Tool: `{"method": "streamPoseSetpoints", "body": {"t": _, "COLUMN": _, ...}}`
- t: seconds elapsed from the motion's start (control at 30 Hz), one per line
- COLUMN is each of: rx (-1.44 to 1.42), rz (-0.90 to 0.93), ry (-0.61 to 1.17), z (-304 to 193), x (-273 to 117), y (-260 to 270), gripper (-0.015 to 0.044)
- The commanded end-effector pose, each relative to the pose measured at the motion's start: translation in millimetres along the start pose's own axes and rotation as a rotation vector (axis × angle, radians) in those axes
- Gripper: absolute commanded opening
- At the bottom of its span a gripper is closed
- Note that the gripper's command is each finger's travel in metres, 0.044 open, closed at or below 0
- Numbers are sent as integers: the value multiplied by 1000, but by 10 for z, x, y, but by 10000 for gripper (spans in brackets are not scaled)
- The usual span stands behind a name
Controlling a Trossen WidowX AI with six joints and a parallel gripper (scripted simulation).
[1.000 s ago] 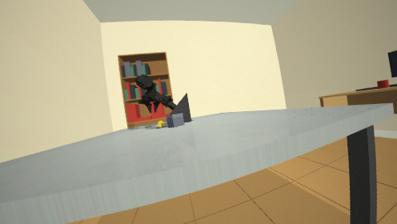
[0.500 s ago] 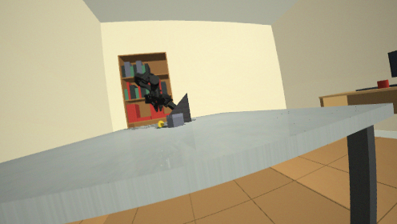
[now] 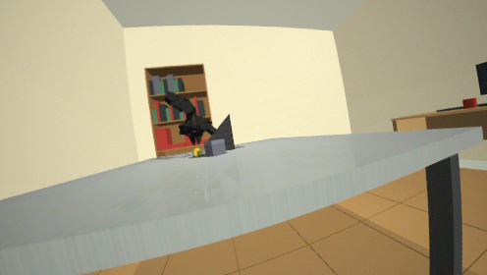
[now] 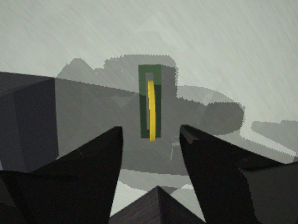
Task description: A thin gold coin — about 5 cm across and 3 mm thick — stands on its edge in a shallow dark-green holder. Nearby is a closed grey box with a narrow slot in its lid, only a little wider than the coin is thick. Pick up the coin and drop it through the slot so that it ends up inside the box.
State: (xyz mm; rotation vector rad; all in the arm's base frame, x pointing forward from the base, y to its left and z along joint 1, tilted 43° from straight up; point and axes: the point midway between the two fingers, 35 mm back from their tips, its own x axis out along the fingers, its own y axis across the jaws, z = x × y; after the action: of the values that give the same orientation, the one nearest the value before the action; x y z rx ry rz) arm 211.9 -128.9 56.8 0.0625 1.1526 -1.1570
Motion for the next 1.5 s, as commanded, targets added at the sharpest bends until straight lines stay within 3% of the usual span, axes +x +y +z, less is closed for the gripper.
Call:
{"method": "streamPoseSetpoints", "body": {"t": 0.0, "rx": -11, "rz": -8, "ry": 4, "z": -10, "x": 78, "y": 3, "gripper": 161}}
{"method": "streamPoseSetpoints", "body": {"t": 1.03, "rx": -12, "rz": -11, "ry": 2, "z": -13, "x": 545, "y": -22, "gripper": 161}}
{"method": "streamPoseSetpoints", "body": {"t": 1.23, "rx": -12, "rz": -11, "ry": 2, "z": -13, "x": 545, "y": -22, "gripper": 3}}
{"method": "streamPoseSetpoints", "body": {"t": 1.47, "rx": -12, "rz": -11, "ry": 2, "z": -13, "x": 545, "y": -22, "gripper": 0}}
